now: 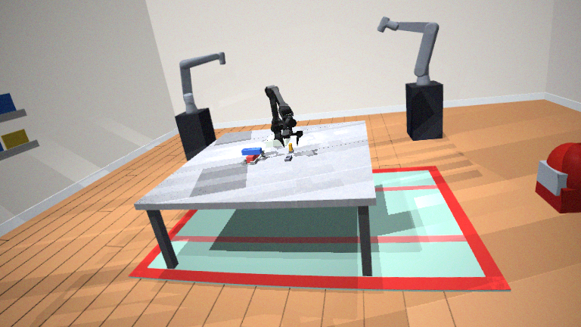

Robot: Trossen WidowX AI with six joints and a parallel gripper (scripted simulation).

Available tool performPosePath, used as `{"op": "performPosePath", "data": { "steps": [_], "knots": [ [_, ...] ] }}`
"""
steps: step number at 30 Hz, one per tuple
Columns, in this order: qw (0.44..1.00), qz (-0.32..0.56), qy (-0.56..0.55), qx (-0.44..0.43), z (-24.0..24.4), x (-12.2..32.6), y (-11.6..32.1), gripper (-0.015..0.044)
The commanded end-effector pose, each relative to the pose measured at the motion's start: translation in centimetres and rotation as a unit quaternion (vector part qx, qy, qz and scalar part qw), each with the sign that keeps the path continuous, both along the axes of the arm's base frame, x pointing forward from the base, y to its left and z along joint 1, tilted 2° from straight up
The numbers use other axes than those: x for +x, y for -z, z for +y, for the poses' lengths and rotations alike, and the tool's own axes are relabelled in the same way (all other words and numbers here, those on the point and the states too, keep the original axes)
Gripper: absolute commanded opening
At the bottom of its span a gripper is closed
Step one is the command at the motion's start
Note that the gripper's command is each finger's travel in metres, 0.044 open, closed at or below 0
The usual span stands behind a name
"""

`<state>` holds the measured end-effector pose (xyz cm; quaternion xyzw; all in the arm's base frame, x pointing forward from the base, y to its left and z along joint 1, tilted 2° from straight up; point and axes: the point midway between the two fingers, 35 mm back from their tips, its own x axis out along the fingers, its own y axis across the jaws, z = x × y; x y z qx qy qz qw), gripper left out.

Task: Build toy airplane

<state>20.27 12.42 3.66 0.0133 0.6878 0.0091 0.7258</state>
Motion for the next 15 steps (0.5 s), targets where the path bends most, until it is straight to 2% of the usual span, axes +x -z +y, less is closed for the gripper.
{"op": "performPosePath", "data": {
  "steps": [1,7,15],
  "knots": [
    [1.000,0.005,0.003,-0.004,-0.16,-0.24,1.07,0.0440],
    [1.000,0.005,0.003,-0.004,-0.18,-0.27,1.75,0.0440],
    [1.000,0.005,0.003,-0.004,-0.18,-0.27,1.75,0.0230]
  ]
}}
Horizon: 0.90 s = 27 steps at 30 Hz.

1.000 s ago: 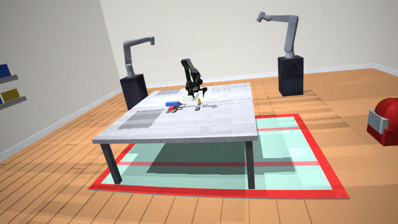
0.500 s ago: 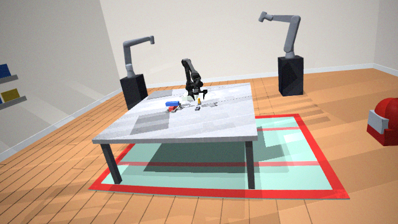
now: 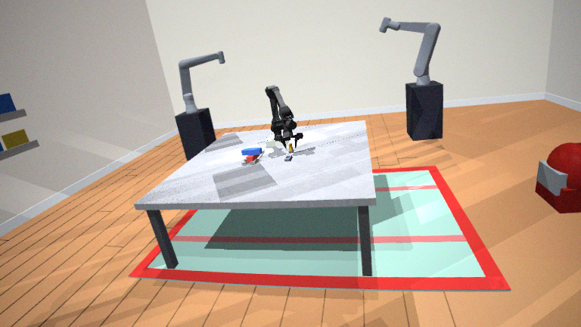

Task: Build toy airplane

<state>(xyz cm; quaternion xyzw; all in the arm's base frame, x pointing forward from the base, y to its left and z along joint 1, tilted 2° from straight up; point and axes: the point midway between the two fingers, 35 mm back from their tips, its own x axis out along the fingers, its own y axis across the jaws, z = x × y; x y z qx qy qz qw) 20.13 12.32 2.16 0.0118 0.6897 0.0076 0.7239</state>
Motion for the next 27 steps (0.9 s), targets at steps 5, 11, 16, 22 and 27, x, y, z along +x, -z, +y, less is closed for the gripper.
{"op": "performPosePath", "data": {
  "steps": [5,11,16,22,27],
  "knots": [
    [1.000,0.003,0.003,-0.001,-0.1,-0.1,0.2,0.0099],
    [1.000,0.003,0.003,-0.001,-0.1,-0.1,0.2,0.0020],
    [1.000,0.003,0.003,-0.001,-0.1,-0.1,0.2,0.0000],
    [1.000,0.005,0.002,-0.004,-0.1,-0.1,-1.0,0.0000],
    [1.000,0.006,0.002,-0.005,-0.1,0.0,-2.3,0.0000]
  ]
}}
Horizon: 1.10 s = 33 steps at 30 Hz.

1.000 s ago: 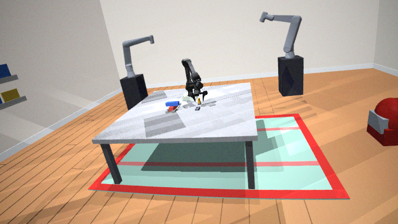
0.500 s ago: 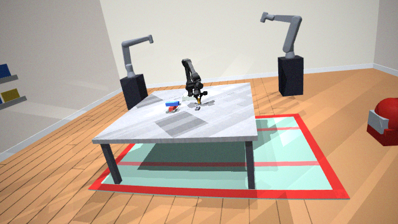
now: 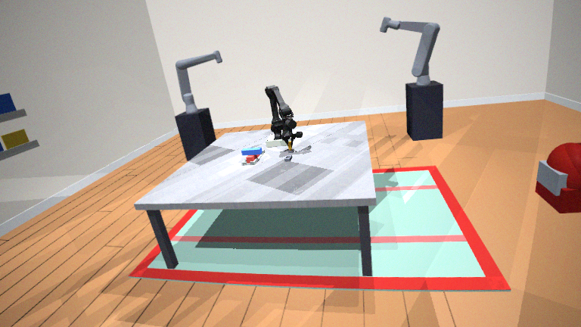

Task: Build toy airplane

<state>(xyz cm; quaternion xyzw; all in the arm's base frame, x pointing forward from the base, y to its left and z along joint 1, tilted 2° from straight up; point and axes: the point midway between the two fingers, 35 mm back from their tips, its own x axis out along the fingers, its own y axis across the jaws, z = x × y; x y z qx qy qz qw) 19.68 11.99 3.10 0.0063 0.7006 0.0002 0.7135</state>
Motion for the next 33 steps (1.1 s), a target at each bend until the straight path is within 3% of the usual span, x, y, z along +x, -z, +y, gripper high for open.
{"op": "performPosePath", "data": {
  "steps": [1,33],
  "knots": [
    [1.000,-0.009,0.000,0.004,0.2,0.5,-1.7,0.0000],
    [1.000,-0.012,0.001,0.007,0.0,-0.1,-11.6,0.0000]
  ]
}}
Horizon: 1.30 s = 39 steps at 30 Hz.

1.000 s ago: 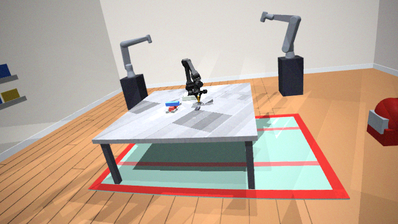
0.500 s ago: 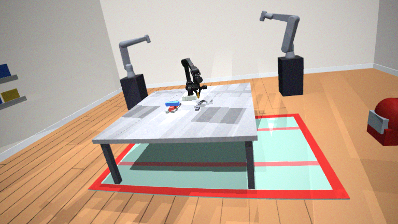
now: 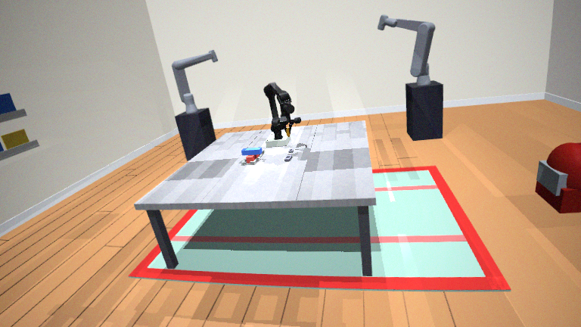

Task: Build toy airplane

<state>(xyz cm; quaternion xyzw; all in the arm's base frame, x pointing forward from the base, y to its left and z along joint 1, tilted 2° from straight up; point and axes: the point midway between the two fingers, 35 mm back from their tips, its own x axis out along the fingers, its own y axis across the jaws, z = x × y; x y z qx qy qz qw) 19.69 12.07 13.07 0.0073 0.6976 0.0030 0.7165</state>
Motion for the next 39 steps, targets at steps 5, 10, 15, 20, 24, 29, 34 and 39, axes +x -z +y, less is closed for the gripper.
{"op": "performPosePath", "data": {
  "steps": [5,10,15,20,24,29,34,39],
  "knots": [
    [1.000,-0.008,0.003,0.005,-0.1,-0.2,-2.1,0.0000],
    [1.000,-0.009,0.004,0.005,-0.8,0.2,-1.9,0.0000],
    [1.000,-0.009,0.007,0.006,-2.1,1.0,-1.6,0.0000],
    [1.000,-0.010,0.009,0.005,-3.5,1.7,-1.3,0.0000],
    [1.000,-0.010,0.010,0.004,-4.6,2.2,-1.0,0.0000],
    [1.000,-0.009,0.012,0.003,-6.1,2.7,-0.7,0.0000],
    [1.000,-0.009,0.014,0.002,-7.7,3.2,-0.3,0.0000],
    [1.000,-0.009,0.015,0.002,-9.2,3.5,0.0,0.0000]
  ]
}}
